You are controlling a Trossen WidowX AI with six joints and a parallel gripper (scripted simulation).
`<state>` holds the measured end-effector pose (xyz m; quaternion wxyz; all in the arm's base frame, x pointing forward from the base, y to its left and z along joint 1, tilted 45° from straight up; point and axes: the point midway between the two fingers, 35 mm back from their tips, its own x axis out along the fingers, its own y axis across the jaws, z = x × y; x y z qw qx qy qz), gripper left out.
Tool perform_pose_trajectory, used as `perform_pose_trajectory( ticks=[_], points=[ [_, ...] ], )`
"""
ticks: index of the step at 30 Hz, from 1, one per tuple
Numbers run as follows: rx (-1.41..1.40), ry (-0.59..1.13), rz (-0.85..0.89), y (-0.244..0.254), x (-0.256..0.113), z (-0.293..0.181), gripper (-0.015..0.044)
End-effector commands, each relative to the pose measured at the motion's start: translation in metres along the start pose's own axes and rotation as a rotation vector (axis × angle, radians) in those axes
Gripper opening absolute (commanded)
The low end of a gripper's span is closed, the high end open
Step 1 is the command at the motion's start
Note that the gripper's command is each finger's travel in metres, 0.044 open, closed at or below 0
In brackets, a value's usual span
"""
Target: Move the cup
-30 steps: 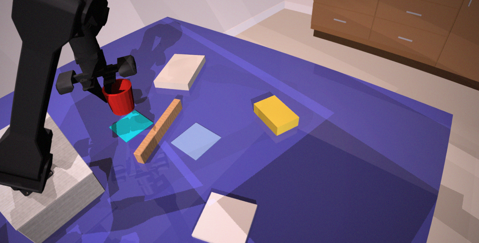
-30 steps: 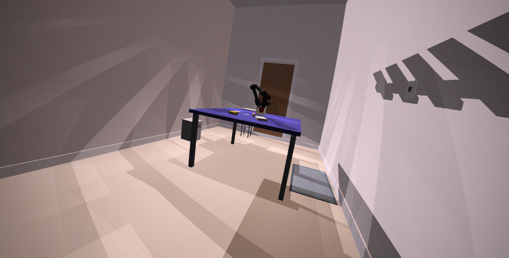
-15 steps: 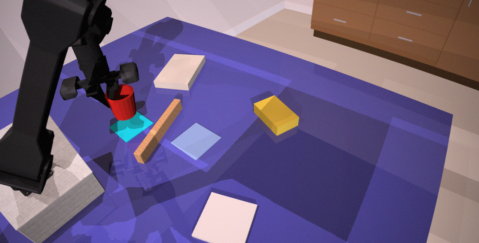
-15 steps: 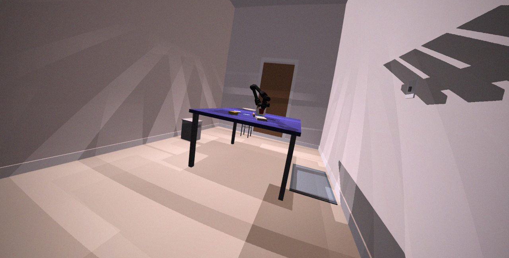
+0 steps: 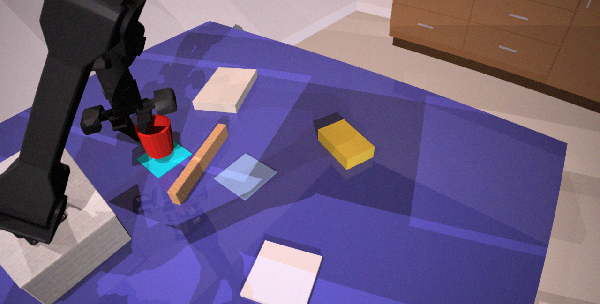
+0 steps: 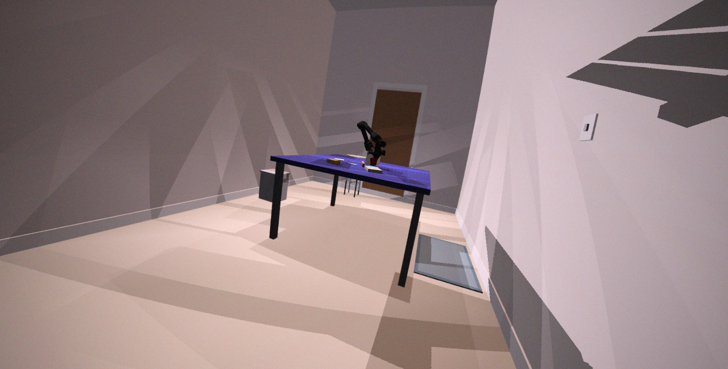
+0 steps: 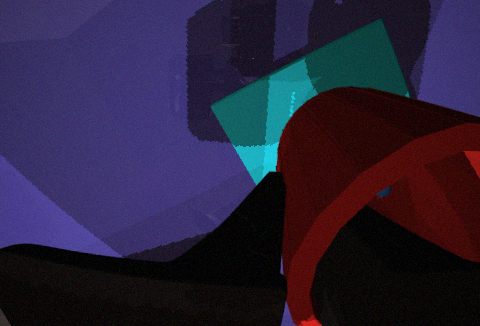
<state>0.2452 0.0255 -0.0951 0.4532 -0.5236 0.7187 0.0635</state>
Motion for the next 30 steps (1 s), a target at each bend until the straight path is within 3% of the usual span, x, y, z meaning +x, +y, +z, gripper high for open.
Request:
perform_pose_trajectory(
  ticks=[1, 23, 28, 30],
  points=[
    [-0.012, 0.014, -0.001, 0.0026, 0.0096, -0.0029, 0.0],
    [-0.002, 0.006, 0.001, 0.0015, 0.012, -0.0019, 0.0],
    [-0.002, 0.006, 0.001, 0.0015, 0.012, -0.0019, 0.0128],
    [-0.002, 0.006, 0.001, 0.0015, 0.012, -0.0019, 0.0128]
  ],
)
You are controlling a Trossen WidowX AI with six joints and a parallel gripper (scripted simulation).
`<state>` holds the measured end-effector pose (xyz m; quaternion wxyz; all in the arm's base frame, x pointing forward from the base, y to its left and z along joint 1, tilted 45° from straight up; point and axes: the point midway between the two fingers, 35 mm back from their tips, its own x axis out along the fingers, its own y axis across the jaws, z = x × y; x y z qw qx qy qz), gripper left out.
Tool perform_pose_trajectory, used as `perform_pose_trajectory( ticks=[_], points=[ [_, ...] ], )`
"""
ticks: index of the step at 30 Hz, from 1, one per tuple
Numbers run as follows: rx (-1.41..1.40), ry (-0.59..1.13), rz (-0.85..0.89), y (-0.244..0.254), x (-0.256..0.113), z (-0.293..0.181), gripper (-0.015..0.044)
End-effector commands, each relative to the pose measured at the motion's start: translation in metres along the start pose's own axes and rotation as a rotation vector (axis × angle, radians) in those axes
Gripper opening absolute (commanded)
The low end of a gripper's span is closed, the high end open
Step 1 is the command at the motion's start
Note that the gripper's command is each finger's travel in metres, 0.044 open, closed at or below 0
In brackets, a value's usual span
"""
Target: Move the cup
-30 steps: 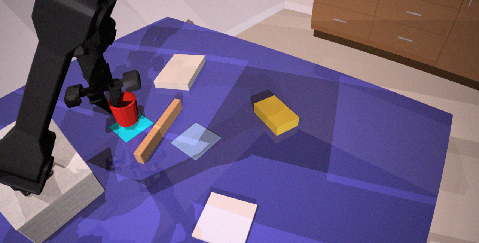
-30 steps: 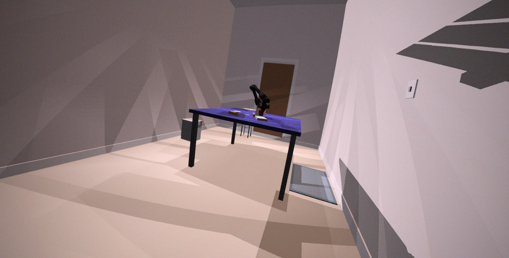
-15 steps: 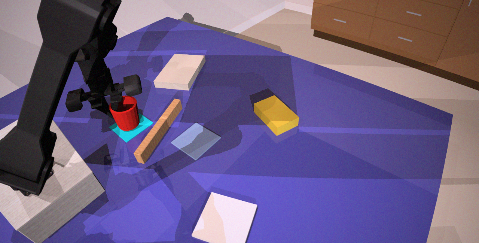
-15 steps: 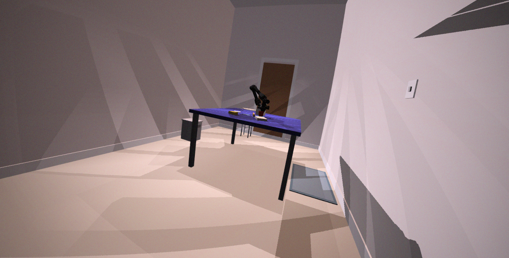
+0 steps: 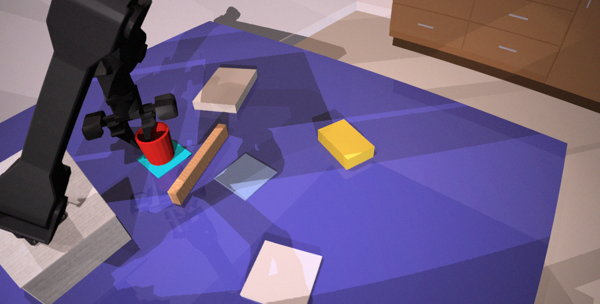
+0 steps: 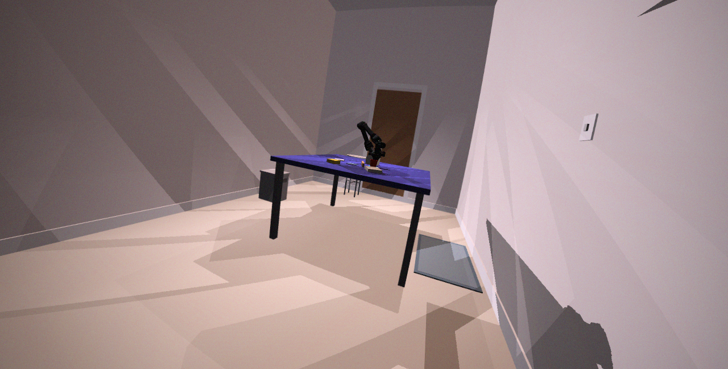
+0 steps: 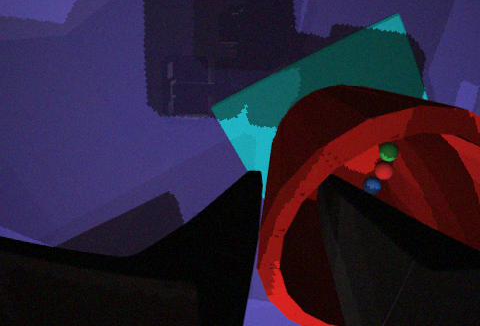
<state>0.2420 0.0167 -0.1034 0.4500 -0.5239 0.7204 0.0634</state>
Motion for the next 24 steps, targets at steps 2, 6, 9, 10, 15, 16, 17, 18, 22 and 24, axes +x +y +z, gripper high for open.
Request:
perform_pose_trajectory(
  ticks=[2, 6, 9, 10, 15, 16, 17, 18, 22, 24],
  points=[
    [0.001, -0.001, 0.0, 0.0, 0.0, 0.0, 0.0128],
    [0.001, -0.001, 0.0, 0.0, -0.002, 0.0, 0.0128],
    [0.0, -0.001, 0.0, 0.0, -0.006, 0.001, 0.0128],
    [-0.001, 0.0, 0.0, 0.0, -0.007, 0.001, 0.0128],
    [-0.002, 0.0, 0.0, 0.0, -0.015, 0.001, 0.0128],
    [-0.003, 0.0, 0.0, 0.0, -0.016, 0.001, 0.0128],
    [-0.003, 0.0, 0.0, 0.0, -0.018, 0.002, 0.0128],
    [-0.003, 0.001, 0.0, 0.0, -0.02, 0.002, 0.0128],
    [-0.004, 0.001, 0.0, 0.0, -0.026, 0.002, 0.0128],
    [-0.005, 0.002, 0.0, 0.0, -0.029, 0.002, 0.0128]
  ],
)
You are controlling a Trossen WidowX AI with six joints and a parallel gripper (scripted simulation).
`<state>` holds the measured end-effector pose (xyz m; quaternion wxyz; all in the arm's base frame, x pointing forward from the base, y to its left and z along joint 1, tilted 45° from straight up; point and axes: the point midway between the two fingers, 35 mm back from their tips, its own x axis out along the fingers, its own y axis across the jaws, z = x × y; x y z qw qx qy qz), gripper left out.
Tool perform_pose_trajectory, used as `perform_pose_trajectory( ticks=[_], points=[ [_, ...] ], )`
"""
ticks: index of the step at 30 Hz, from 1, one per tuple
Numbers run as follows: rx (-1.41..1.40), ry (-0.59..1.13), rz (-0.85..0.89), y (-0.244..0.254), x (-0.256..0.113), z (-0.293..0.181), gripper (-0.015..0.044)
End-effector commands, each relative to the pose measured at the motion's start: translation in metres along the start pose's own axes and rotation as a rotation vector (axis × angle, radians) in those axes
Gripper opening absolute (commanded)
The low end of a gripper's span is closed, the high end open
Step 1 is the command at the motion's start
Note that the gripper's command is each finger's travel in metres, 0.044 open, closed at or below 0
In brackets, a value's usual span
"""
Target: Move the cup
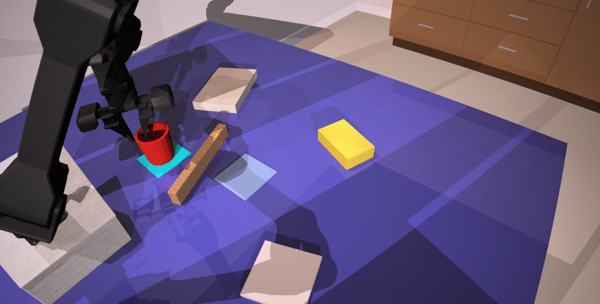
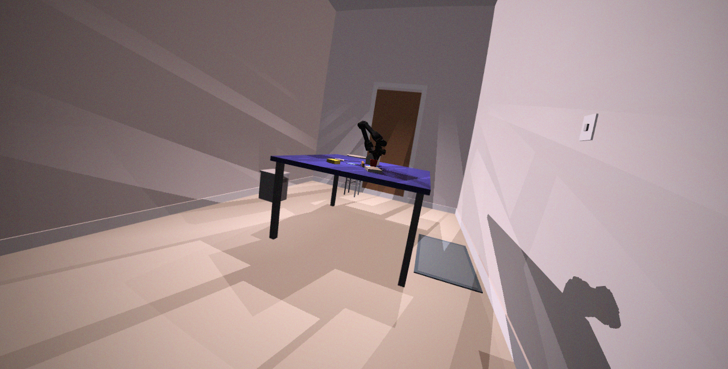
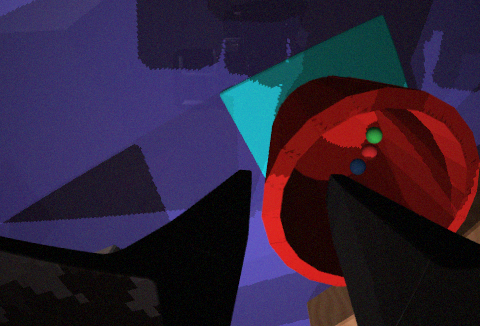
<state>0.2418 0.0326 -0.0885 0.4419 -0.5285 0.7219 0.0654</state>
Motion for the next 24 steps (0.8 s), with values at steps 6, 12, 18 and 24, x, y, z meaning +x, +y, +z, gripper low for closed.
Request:
perform_pose_trajectory(
  ticks=[6, 12, 18, 24],
  points=[
    [0.008, -0.008, 0.002, -0.001, -0.017, 0.001, 0.0128],
    [0.007, -0.006, 0.001, 0.0, -0.027, 0.0, 0.0128],
    [-0.004, 0.002, -0.002, 0.002, -0.026, -0.001, 0.0154],
    [-0.004, 0.002, -0.002, 0.002, -0.026, -0.001, 0.0312]
  ],
)
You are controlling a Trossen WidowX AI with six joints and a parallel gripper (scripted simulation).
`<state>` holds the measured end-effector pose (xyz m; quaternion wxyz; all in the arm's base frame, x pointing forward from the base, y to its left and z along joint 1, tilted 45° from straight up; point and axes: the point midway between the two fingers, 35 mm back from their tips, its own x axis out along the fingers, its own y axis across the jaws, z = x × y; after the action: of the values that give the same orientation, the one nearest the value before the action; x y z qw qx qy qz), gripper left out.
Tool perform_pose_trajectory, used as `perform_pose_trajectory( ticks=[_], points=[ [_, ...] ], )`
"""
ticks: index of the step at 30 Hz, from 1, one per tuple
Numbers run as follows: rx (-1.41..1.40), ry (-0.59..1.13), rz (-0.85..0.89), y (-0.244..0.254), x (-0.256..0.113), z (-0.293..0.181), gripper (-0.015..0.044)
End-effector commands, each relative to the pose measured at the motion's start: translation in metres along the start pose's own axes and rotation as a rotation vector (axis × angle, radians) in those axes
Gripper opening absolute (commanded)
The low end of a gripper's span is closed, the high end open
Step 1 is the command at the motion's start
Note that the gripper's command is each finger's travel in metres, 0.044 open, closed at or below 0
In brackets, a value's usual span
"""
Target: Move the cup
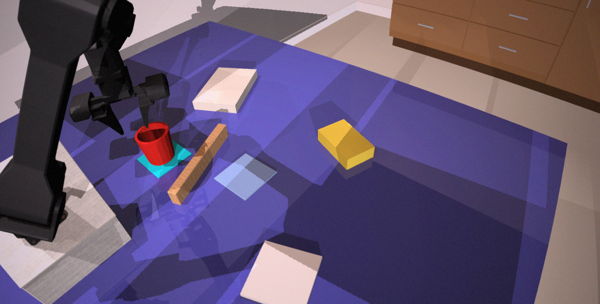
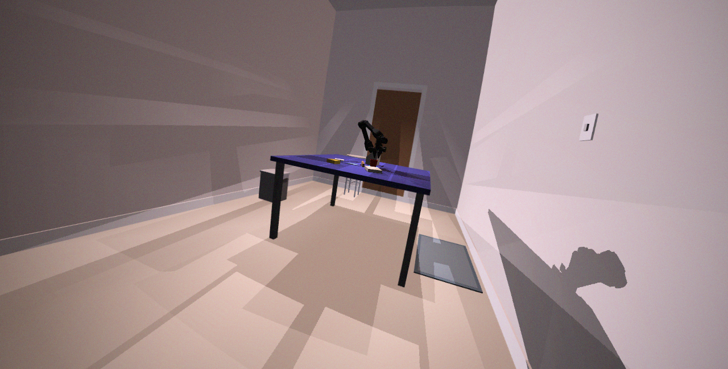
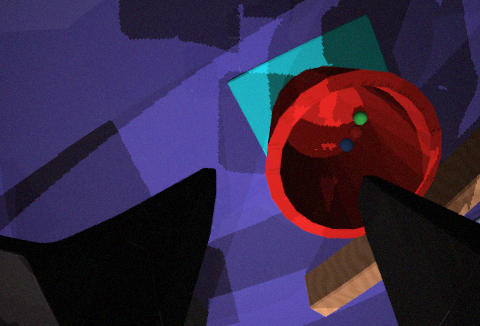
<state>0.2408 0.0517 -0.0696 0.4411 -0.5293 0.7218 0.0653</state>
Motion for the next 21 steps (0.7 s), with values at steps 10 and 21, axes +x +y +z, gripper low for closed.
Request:
perform_pose_trajectory(
  ticks=[10, 21],
  points=[
    [0.002, -0.004, 0.002, 0.0, -0.028, 0.001, 0.044],
    [0.007, -0.008, 0.005, 0.001, -0.064, 0.001, 0.044]
  ],
)
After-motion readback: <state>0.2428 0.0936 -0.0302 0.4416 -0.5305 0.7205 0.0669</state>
